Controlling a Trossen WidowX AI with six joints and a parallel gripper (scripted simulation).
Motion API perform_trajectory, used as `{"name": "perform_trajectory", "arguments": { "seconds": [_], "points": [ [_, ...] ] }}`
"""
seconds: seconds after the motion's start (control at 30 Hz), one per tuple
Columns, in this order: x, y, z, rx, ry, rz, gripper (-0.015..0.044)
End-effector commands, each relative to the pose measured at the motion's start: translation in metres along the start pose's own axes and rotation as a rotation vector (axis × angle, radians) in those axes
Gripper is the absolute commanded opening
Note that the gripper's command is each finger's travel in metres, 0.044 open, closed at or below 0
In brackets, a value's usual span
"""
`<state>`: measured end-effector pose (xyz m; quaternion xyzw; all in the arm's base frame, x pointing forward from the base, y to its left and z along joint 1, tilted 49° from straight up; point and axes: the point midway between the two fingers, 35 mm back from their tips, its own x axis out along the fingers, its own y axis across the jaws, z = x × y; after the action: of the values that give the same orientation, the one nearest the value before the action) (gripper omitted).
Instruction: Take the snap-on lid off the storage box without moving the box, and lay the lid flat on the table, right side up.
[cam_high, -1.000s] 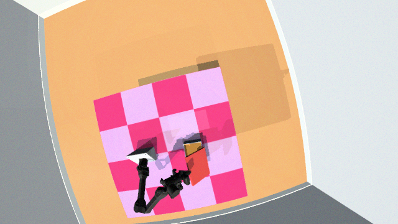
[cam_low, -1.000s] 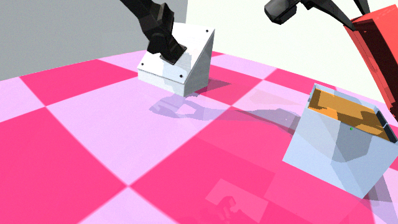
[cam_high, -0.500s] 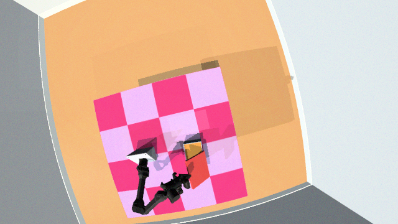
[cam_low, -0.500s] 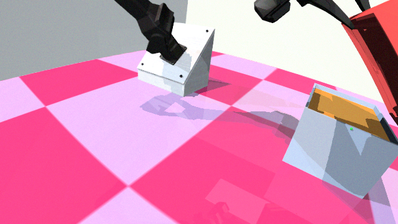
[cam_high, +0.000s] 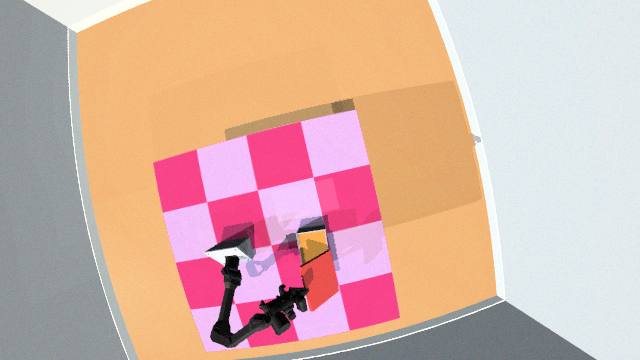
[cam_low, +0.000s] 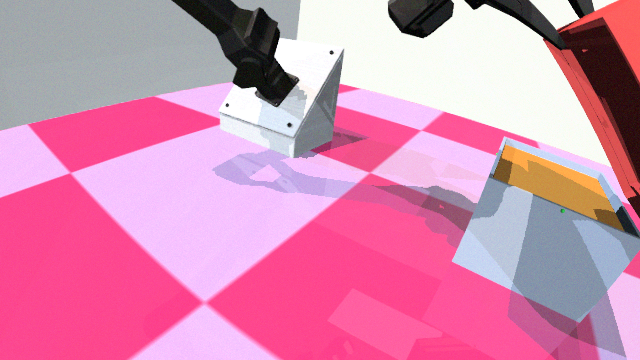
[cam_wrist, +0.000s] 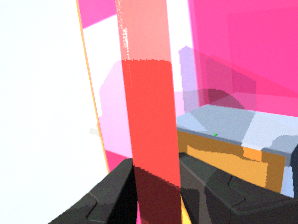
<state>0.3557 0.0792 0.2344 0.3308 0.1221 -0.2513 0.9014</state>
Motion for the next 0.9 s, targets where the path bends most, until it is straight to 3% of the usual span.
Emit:
{"name": "perform_trajectory", "arguments": {
  "seconds": [0.0,0.87],
  "points": [
    [-0.003,0.002,0.009,0.003,0.003,0.010,0.0000],
    [-0.008,-0.003,0.061,0.002,0.002,0.011,0.0000]
  ]
}}
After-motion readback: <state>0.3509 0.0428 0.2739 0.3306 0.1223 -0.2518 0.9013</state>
